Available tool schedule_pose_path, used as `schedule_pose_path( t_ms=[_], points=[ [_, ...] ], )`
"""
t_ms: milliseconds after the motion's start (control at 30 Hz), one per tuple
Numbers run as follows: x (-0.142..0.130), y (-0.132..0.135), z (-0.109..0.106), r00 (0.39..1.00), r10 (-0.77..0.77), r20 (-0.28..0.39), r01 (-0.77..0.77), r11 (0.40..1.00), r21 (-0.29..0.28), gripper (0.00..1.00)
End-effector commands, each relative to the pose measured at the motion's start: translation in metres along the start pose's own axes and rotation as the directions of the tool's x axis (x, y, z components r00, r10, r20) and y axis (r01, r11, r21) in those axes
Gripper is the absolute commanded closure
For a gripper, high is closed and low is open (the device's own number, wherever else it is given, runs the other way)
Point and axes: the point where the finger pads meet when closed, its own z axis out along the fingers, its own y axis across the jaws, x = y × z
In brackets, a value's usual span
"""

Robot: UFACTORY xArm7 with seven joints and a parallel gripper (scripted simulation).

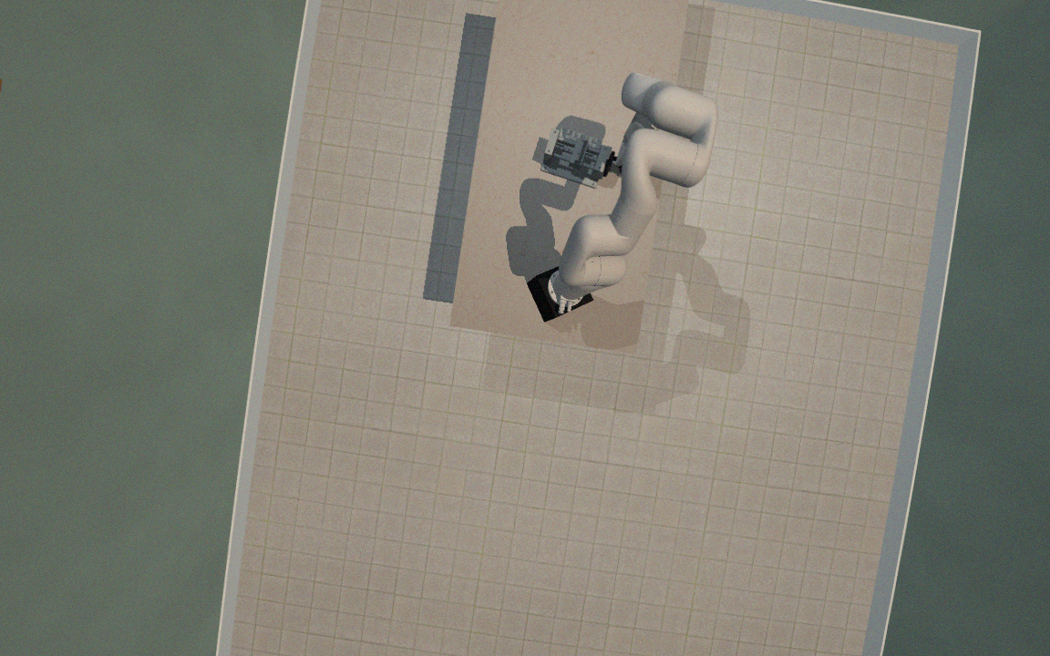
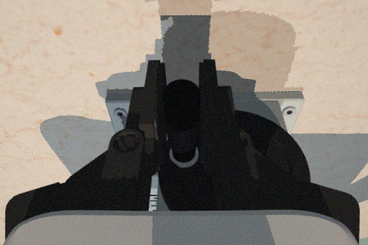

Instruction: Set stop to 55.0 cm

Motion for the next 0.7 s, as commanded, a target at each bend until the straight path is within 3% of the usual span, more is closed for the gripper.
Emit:
schedule_pose_path(
  t_ms=[0, 667],
  points=[
    [0.000, -0.001, -0.002, 1.000, 0.000, 0.001, 0.000, 1.000, 0.001, 0.94],
    [0.000, 0.000, -0.013, 1.000, 0.000, 0.000, 0.000, 1.000, 0.001, 0.94]
  ],
)
